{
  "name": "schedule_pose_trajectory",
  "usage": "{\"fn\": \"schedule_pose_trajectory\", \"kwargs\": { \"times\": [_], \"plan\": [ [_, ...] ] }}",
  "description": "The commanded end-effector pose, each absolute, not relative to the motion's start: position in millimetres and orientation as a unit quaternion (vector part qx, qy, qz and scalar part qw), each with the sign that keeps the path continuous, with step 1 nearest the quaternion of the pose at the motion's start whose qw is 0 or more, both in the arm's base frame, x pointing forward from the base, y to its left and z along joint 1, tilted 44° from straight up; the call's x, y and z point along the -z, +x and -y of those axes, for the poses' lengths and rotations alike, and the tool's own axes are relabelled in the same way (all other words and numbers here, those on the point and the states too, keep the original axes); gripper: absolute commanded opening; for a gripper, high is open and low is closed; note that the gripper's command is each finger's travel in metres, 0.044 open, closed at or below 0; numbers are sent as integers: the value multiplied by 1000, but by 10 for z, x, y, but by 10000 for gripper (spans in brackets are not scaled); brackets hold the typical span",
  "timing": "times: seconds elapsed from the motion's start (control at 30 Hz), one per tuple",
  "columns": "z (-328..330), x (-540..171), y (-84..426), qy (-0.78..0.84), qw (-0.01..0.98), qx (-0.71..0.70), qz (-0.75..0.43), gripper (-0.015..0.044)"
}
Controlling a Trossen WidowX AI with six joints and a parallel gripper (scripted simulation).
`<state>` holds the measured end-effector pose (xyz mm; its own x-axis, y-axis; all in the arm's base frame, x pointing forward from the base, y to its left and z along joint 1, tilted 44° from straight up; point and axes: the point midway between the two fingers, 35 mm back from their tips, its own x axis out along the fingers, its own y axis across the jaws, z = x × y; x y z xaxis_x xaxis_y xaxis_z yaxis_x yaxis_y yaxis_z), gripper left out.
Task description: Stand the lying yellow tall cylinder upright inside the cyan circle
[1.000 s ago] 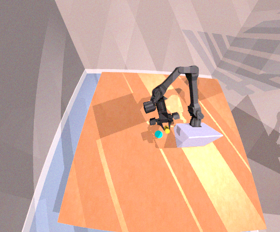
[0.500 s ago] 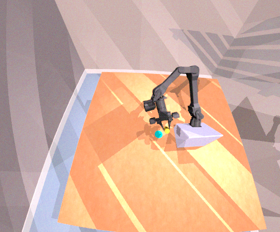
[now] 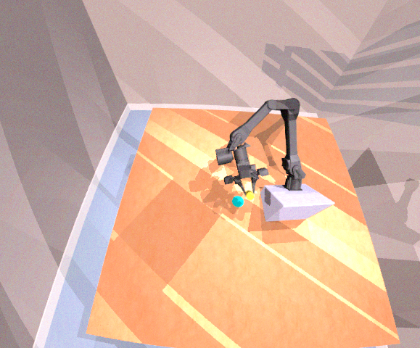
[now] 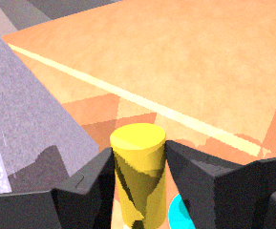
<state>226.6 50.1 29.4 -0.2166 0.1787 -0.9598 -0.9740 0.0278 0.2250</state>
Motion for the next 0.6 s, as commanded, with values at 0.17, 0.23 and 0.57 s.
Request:
{"fn": "schedule_pose_trajectory", "kwargs": {
  "times": [0.17, 0.23, 0.57],
  "plan": [
    [-503, -326, 2271, -373, 516, -595, -491, 105],
    [-502, -333, 2275, -371, 520, -597, -485, 105],
    [-496, -367, 2298, -362, 542, -607, -455, 105]
  ]
}}
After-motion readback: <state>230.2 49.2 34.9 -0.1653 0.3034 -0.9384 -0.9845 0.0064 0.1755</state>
